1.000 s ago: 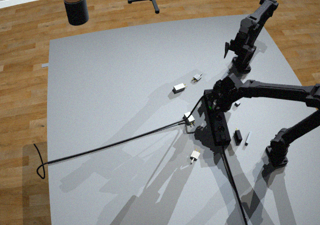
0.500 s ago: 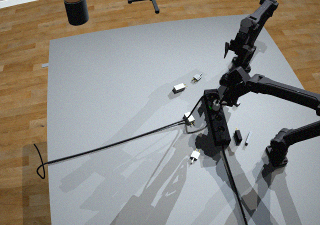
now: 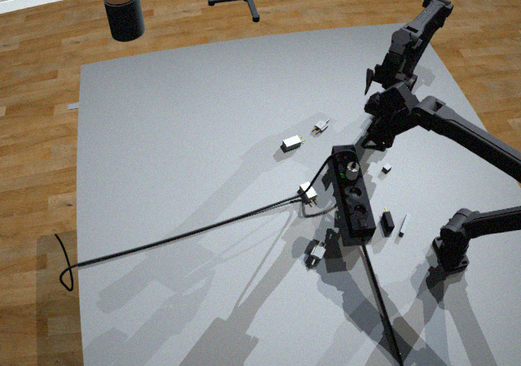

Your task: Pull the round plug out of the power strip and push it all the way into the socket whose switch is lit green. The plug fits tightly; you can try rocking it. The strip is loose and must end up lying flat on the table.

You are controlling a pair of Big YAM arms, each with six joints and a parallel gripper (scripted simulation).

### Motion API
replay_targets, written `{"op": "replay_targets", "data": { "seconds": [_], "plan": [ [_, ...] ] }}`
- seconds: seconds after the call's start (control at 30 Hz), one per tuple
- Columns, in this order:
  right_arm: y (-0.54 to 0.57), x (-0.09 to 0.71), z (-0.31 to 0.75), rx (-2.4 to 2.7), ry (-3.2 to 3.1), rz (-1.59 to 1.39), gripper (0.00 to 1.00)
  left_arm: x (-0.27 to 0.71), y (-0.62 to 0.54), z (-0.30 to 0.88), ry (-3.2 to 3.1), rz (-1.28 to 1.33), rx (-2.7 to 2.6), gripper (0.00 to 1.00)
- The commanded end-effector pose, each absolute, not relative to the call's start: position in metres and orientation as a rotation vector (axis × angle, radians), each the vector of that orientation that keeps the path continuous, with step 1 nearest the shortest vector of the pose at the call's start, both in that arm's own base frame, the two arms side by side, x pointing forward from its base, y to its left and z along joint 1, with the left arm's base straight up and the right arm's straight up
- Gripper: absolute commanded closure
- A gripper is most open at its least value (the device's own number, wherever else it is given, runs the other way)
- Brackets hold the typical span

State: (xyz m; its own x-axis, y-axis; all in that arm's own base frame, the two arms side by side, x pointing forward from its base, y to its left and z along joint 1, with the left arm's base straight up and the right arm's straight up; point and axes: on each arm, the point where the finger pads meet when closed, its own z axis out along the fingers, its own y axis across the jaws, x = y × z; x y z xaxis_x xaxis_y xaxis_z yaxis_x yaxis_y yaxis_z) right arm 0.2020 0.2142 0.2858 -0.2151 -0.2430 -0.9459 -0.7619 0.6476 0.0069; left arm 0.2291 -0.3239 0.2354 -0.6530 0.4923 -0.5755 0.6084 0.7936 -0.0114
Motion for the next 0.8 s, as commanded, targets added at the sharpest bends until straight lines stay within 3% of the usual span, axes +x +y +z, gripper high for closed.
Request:
{"op": "replay_targets", "data": {
  "seconds": [0.0, 0.77],
  "plan": [
    [0.2183, 0.2023, 0.3108, -0.827, 1.727, 0.590, 0.00, 0.2477, -0.3301, 0.2814, 2.377, -0.275, 0.790, 0.35],
    [0.2183, 0.2023, 0.3108, -0.827, 1.727, 0.590, 0.00, 0.2479, -0.3314, 0.2864, 2.379, -0.285, 0.775, 0.35]
  ]
}}
